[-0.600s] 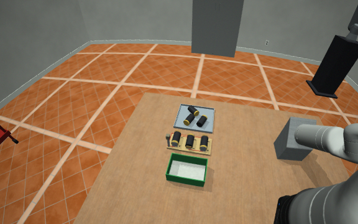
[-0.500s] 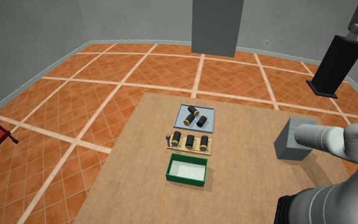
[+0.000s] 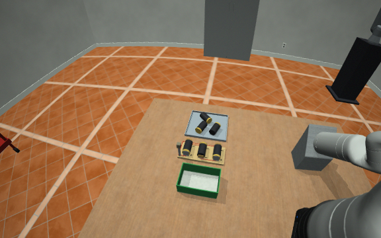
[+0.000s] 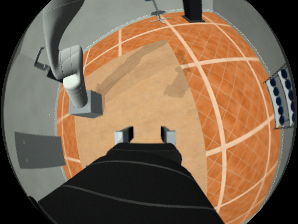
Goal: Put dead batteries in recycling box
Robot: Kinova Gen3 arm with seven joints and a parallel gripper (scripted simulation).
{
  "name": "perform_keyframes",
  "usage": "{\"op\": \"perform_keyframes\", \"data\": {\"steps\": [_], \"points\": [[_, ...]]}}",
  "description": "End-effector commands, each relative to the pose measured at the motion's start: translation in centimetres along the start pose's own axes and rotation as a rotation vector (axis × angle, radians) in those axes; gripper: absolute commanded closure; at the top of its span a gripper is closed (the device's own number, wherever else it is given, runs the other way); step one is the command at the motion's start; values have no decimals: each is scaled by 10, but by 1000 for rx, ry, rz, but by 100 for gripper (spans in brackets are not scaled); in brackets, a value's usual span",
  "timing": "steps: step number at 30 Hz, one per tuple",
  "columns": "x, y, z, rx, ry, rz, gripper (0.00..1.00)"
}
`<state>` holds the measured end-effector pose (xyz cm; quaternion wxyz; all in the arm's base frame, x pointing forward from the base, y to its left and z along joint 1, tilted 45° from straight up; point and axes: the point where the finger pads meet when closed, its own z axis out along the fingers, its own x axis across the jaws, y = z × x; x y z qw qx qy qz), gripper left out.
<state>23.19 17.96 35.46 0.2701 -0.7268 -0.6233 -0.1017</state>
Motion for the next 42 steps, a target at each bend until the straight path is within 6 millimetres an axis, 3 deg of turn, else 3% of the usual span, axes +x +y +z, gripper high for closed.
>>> {"op": "perform_keyframes", "data": {"steps": [1, 21, 33, 42], "points": [[0, 0, 0, -1, 1, 0, 0], [-3, 11, 2, -3, 2, -51, 0], [-8, 33, 7, -7, 6, -151, 0], [-19, 64, 14, -13, 13, -292, 0]]}}
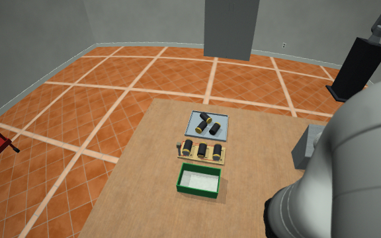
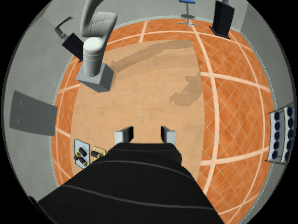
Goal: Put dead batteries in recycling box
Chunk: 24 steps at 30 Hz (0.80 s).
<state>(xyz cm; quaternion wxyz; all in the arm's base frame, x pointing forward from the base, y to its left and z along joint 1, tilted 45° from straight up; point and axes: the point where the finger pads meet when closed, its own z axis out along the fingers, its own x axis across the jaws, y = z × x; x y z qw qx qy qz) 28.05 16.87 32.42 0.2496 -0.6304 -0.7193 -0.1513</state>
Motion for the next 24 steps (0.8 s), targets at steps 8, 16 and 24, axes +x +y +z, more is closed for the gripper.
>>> {"op": "perform_keyframes", "data": {"steps": [8, 16, 24], "points": [[-26, 29, 10, 2, 8, -119, 0], [-57, 61, 22, -12, 22, -300, 0], [-66, 70, 25, -16, 27, -349, 0]]}}
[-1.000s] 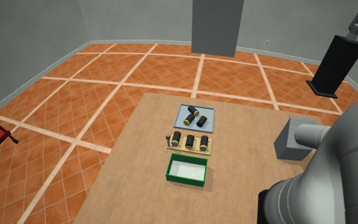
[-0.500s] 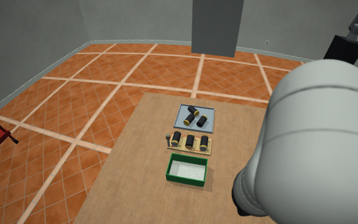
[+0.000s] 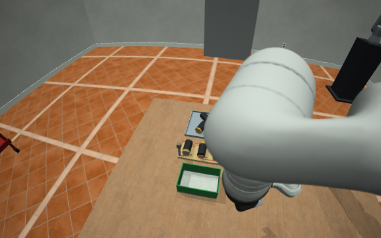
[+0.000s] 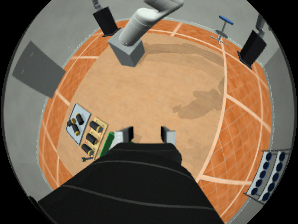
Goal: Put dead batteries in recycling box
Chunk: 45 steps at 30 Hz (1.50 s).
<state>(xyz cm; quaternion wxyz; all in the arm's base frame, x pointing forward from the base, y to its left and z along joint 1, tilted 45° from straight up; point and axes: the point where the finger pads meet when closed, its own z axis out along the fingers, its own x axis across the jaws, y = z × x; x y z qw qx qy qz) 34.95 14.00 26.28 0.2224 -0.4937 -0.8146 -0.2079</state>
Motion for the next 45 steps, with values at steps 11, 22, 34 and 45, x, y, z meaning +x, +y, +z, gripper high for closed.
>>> {"op": "perform_keyframes", "data": {"steps": [11, 22, 34, 45], "points": [[-8, 2, 2, 0, 3, -19, 0], [-20, 7, 6, -5, 7, -69, 0], [-26, 9, 7, -8, 9, -94, 0], [-39, 13, 11, -15, 13, -145, 0]]}}
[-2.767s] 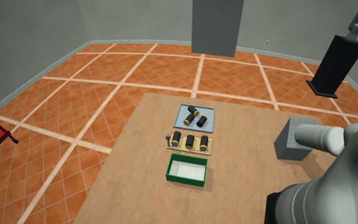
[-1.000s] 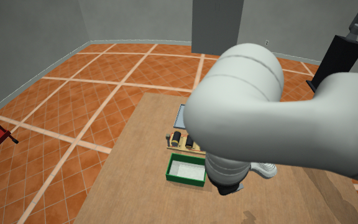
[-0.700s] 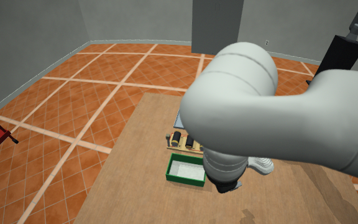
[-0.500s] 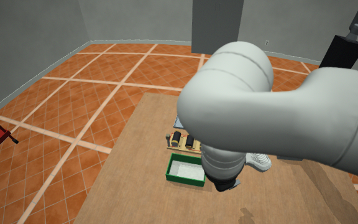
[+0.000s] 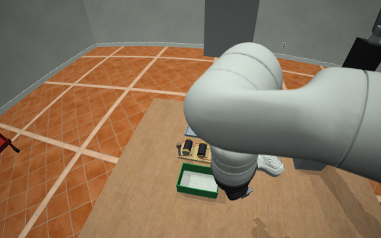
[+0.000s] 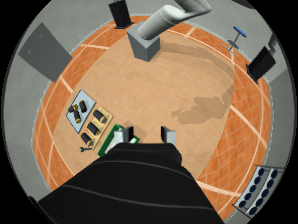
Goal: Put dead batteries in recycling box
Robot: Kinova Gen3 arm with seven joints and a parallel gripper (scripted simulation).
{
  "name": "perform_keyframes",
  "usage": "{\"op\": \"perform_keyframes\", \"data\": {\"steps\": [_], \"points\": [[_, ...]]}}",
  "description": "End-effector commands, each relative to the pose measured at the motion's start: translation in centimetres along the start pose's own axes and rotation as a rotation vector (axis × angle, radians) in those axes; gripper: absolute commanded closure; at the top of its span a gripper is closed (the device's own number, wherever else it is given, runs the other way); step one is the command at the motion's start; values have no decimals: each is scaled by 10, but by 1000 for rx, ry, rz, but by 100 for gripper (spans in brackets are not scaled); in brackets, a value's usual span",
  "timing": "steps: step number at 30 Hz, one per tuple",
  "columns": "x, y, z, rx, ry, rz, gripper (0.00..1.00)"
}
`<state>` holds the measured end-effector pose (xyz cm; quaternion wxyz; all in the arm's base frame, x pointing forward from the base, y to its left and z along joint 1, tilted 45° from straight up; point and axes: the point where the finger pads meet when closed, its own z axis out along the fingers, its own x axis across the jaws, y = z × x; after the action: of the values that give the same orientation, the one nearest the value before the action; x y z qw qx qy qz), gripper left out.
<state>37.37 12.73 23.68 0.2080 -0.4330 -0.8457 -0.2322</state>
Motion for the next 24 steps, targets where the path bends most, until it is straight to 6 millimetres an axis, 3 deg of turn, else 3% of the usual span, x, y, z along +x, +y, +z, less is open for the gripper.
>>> {"op": "perform_keyframes", "data": {"steps": [1, 24], "points": [[-5, 0, 0, -1, 1, 2, 0], [-18, 2, 4, -8, 4, -49, 0]]}}
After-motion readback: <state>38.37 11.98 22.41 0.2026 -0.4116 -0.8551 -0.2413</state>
